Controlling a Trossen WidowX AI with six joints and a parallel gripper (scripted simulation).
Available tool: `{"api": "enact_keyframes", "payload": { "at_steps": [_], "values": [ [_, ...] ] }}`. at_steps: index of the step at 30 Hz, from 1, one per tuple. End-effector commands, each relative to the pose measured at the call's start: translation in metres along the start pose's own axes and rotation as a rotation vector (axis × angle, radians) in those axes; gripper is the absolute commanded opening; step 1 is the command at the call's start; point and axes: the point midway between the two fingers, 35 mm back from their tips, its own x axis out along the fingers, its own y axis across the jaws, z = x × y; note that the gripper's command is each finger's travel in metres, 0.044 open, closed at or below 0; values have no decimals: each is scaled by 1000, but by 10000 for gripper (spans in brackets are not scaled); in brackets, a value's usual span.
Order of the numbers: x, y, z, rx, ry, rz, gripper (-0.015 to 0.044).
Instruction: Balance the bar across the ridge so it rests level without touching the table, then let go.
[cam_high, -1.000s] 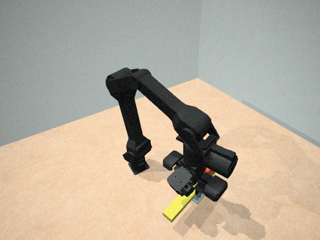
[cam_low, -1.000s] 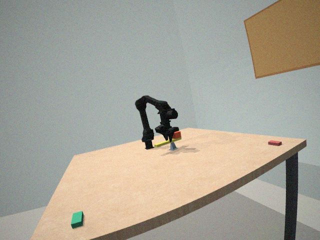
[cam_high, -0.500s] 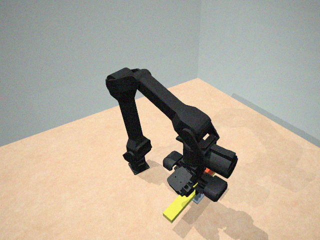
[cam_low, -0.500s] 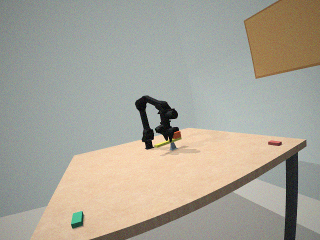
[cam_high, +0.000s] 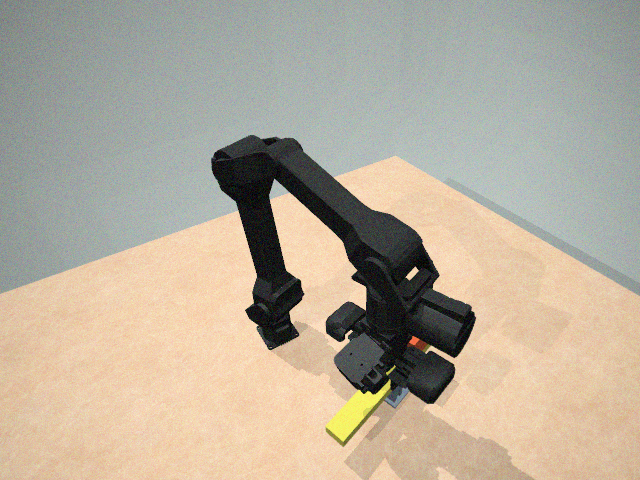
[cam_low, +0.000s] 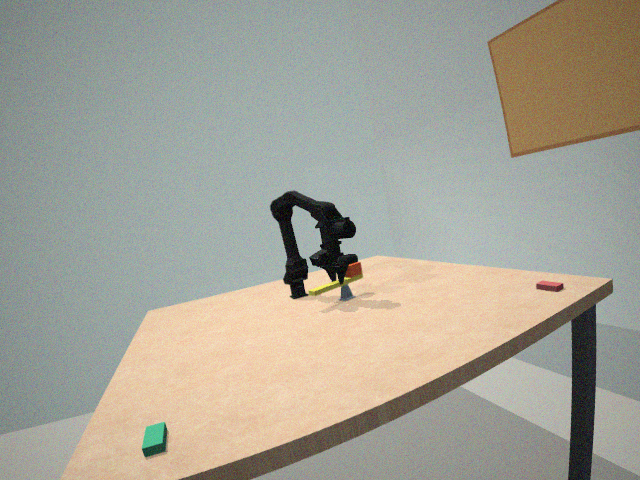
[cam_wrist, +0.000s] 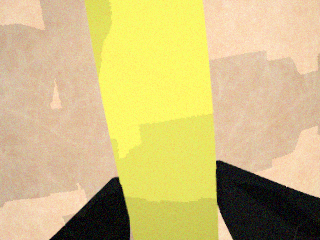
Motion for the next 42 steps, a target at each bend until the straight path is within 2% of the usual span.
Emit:
{"api": "enact_keyframes", "payload": {
  "at_steps": [1, 28, 34, 42],
  "values": [
    [0, 0, 0, 0, 0, 0, 0],
    [0, 0, 0, 0, 0, 0, 0],
    [0, 0, 0, 0, 0, 0, 157],
    [0, 0, 0, 0, 0, 0, 167]
  ]
}}
